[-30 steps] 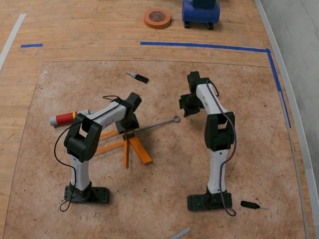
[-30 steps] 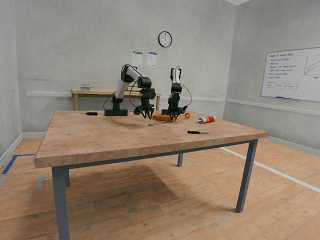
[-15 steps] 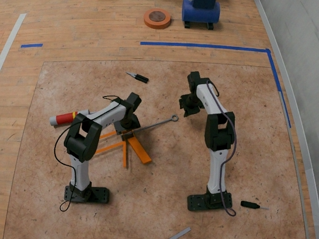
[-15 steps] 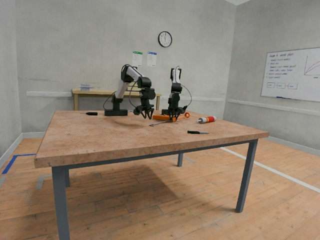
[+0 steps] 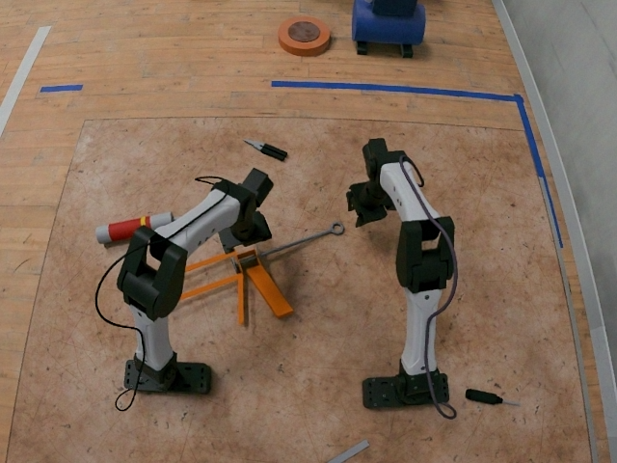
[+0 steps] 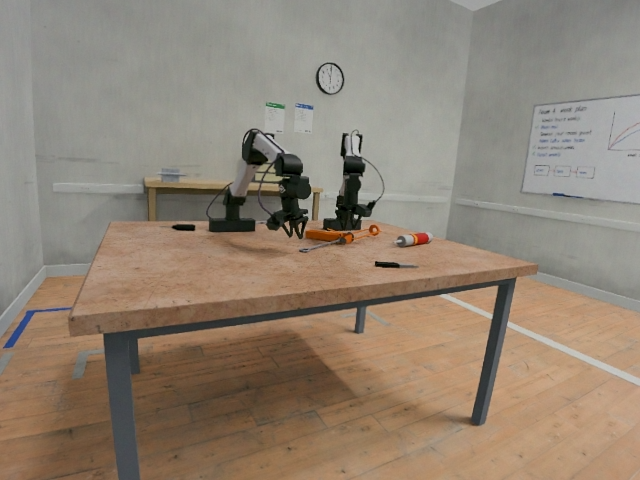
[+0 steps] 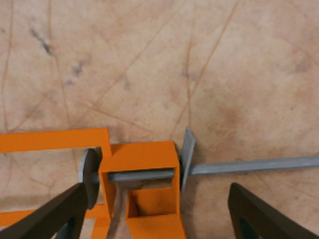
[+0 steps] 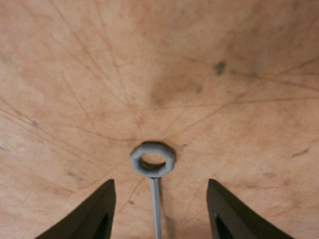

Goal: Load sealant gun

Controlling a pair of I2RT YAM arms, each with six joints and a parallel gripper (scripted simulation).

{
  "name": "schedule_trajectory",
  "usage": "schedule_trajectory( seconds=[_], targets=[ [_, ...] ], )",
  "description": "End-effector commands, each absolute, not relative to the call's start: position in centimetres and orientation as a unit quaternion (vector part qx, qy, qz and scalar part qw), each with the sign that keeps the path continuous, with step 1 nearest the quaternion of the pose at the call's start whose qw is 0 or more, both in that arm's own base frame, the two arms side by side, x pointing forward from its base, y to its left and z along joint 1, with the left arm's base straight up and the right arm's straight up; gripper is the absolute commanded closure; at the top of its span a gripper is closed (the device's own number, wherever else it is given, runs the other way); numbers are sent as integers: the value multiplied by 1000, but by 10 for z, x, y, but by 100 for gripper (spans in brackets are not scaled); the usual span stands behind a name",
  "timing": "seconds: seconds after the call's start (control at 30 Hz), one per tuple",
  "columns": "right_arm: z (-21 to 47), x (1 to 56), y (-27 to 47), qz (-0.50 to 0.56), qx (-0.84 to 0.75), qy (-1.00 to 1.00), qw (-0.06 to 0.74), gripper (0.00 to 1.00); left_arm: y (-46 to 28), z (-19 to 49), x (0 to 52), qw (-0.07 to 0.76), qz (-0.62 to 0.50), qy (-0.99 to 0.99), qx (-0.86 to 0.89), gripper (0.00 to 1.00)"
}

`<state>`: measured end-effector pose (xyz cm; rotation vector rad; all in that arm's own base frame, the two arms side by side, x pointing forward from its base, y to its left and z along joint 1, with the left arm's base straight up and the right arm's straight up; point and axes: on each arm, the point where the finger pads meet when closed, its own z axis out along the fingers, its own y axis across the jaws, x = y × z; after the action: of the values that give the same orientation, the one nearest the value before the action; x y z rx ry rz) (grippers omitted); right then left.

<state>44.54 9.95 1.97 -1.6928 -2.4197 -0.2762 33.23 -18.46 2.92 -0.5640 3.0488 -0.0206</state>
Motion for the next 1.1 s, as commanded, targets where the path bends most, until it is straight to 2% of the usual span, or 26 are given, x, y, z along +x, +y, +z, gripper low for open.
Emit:
schedule_trajectory(
  seconds=[0.0,0.33,0.37,0.63,0.73,0.8,1.07],
  targets=[
    [18,452,100,-98,-566,-815,79,50,-182,18,331,24,0,982,-187,24],
    [18,452,100,-98,-566,-815,79,50,-183,18,330,15,7,982,-186,24],
    [18,452,100,-98,-566,-815,79,50,-183,20,331,16,6,982,-186,1],
    [18,452,100,-98,-566,-815,79,50,-183,20,331,16,6,983,-183,1],
    [18,452,100,-98,-566,-815,79,50,-177,14,321,-26,6,976,-217,1],
    [18,452,100,-98,-566,-815,79,50,-177,21,328,-6,1,979,-204,1],
    [18,452,100,-98,-566,-815,79,50,-182,15,322,-10,0,980,-200,1]
  ],
)
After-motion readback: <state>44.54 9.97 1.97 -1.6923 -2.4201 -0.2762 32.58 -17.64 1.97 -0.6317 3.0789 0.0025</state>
